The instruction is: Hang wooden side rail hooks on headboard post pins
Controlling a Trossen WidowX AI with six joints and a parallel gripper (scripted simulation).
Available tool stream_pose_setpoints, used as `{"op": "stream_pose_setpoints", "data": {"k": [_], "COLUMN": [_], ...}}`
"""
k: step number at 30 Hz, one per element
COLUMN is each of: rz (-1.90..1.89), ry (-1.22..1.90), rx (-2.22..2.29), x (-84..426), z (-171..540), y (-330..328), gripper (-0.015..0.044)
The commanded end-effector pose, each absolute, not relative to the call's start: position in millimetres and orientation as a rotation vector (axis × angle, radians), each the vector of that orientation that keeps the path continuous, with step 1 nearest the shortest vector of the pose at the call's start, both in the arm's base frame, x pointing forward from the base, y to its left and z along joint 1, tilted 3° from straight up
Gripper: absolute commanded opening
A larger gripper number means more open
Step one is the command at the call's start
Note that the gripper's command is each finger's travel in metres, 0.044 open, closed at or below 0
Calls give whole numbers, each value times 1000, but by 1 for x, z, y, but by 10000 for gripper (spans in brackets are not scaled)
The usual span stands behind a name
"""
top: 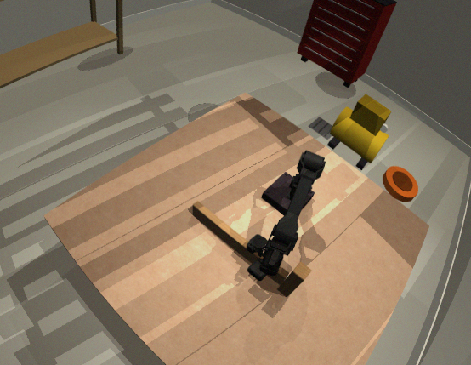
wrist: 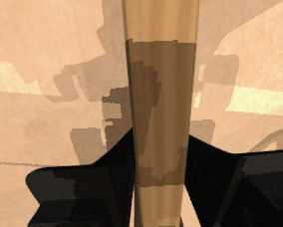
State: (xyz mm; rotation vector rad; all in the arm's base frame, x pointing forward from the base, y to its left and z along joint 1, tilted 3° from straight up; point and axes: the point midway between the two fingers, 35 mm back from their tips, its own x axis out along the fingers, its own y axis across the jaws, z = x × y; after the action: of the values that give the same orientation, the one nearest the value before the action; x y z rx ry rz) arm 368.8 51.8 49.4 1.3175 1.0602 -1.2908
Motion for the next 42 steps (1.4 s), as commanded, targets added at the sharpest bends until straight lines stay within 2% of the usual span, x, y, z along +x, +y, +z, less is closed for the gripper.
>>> {"op": "stream_pose_setpoints", "data": {"k": [1,42], "rz": [-1280,-1281], "ry": [1059,1059], "rx": [1325,1325], "x": [371,372], "z": [50,43], "y": [53,53], "gripper": [0,0]}}
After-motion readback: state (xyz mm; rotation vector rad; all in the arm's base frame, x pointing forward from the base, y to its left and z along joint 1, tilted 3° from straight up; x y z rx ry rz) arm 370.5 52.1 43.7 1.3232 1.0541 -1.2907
